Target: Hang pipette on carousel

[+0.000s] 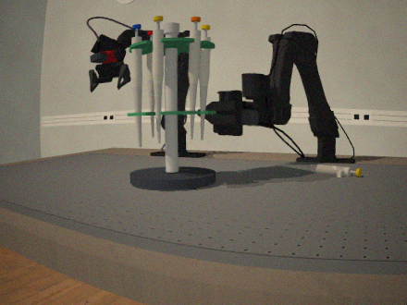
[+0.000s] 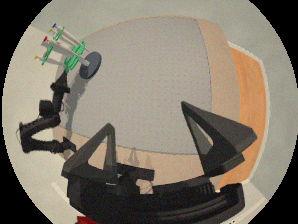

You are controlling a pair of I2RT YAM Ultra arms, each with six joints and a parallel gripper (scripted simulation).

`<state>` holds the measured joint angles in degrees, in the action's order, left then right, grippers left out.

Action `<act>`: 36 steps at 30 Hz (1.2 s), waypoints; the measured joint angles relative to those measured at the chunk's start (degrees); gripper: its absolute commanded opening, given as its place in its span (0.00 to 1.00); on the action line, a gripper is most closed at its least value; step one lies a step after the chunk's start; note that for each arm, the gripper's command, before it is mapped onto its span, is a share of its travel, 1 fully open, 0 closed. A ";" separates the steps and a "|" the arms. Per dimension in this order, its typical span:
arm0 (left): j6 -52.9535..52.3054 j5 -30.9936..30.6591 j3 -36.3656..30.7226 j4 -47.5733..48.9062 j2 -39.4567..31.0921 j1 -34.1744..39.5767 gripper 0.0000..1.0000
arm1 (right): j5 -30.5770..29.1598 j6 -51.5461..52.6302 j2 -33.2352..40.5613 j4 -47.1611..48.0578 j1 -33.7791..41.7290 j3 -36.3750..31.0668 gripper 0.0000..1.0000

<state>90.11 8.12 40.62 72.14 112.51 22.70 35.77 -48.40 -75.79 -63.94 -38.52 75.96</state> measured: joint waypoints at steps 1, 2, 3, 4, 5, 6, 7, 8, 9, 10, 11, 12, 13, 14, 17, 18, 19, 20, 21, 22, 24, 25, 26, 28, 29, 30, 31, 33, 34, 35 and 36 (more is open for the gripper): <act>0.00 0.00 0.00 0.00 0.00 0.00 0.00 | 0.00 0.00 0.00 0.00 0.00 0.00 1.00; 0.00 0.00 0.00 0.00 0.00 0.00 0.00 | 0.00 0.00 0.00 0.00 0.00 0.00 1.00; 0.00 0.00 0.00 0.00 0.00 0.00 0.00 | 0.00 0.00 0.00 0.00 0.00 0.00 1.00; 0.00 0.00 0.00 0.00 0.00 0.00 0.00 | 0.00 0.00 0.00 0.00 0.00 0.00 1.00; 0.00 0.00 0.00 0.00 0.00 0.00 0.00 | 0.00 0.00 0.00 0.00 0.00 0.00 1.00; 0.00 0.00 0.00 0.00 0.00 0.00 0.00 | 0.00 0.00 0.00 0.00 0.00 0.00 1.00; 0.00 0.00 0.00 0.00 0.00 0.00 0.00 | 0.00 0.00 0.00 0.00 0.00 0.00 1.00; 0.00 0.00 0.00 0.00 0.00 0.00 0.00 | 0.00 0.00 0.00 0.00 0.00 0.00 1.00; 0.00 0.00 0.00 0.00 0.00 0.00 0.00 | 0.00 0.00 0.00 0.00 0.00 0.00 1.00; 0.00 0.00 0.00 0.00 0.00 0.00 0.00 | 0.00 0.00 0.00 0.00 0.00 0.00 1.00; 0.00 0.00 0.00 0.00 0.00 0.00 0.00 | 0.00 0.00 0.00 0.00 0.00 0.00 1.00; 0.00 0.00 0.00 0.00 0.00 0.00 0.00 | 0.00 0.00 0.00 0.00 0.00 0.00 1.00; 0.00 0.00 0.00 0.00 0.00 0.00 0.00 | 0.00 0.00 0.00 0.00 0.00 0.00 1.00; 0.00 -0.39 0.00 0.00 0.00 -0.11 0.00 | 0.00 0.00 0.00 0.00 0.00 0.00 1.00; 0.00 -4.63 0.00 0.15 -0.04 -2.21 0.00 | 0.00 0.00 0.00 0.00 0.00 0.00 1.00; 0.02 -6.49 0.00 0.17 -0.02 -3.30 0.00 | 0.00 0.00 0.00 0.00 0.00 0.00 1.00; 0.02 -8.35 0.04 0.17 -0.02 -4.22 0.00 | 0.00 0.00 0.00 0.00 0.00 0.00 1.00; 0.02 -9.94 -0.02 0.20 0.00 -4.85 0.00 | 0.00 0.00 0.00 0.00 0.00 0.00 1.00; 0.02 -11.15 -0.02 0.17 0.00 -5.29 0.00 | 0.00 0.00 0.00 0.00 0.00 0.00 1.00; 0.02 -12.02 -0.02 0.15 0.00 -5.64 0.00 | 0.00 0.00 0.00 0.00 0.00 0.00 1.00; 0.02 -13.92 -0.02 0.07 0.00 -6.49 0.00 | 0.00 0.00 0.00 0.00 0.00 0.00 1.00; 0.02 -14.78 0.00 0.02 0.00 -6.93 0.00 | 0.00 0.00 0.00 0.00 0.00 0.00 1.00; 0.02 -15.47 0.04 -0.02 0.00 -7.19 0.00 | 0.00 0.00 0.00 0.00 0.00 0.00 1.00; 0.02 -15.85 0.04 -0.04 0.02 -7.30 0.49 | 0.00 0.00 0.00 0.00 0.00 0.00 1.00; 0.02 -15.96 0.02 -0.04 0.00 -7.30 0.49 | 0.00 0.00 0.00 0.00 0.00 0.00 1.00; 0.02 -16.06 0.04 -0.04 0.02 -7.30 0.49 | 0.00 0.00 0.00 0.00 0.00 0.00 1.00; 0.02 -16.24 0.02 -0.04 0.00 -7.30 0.49 | 0.00 0.00 0.00 0.00 0.00 0.00 1.00; 0.02 -16.59 0.02 -0.09 0.00 -7.41 0.49 | 0.00 0.00 0.00 0.00 0.00 0.00 1.00; 0.02 -16.68 0.02 -0.13 0.00 -7.50 0.49 | 0.00 0.00 0.00 0.00 0.00 0.00 1.00; 0.02 -16.76 0.02 -0.15 0.00 -7.56 0.49 | 0.00 0.00 0.00 0.00 0.00 0.00 1.00; 0.02 -16.81 0.02 -0.15 0.00 -7.61 0.49 | 0.00 0.00 0.00 0.00 0.00 0.00 1.00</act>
<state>90.13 -8.69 40.64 71.99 112.51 15.09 35.77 -48.40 -75.79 -63.94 -38.52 75.96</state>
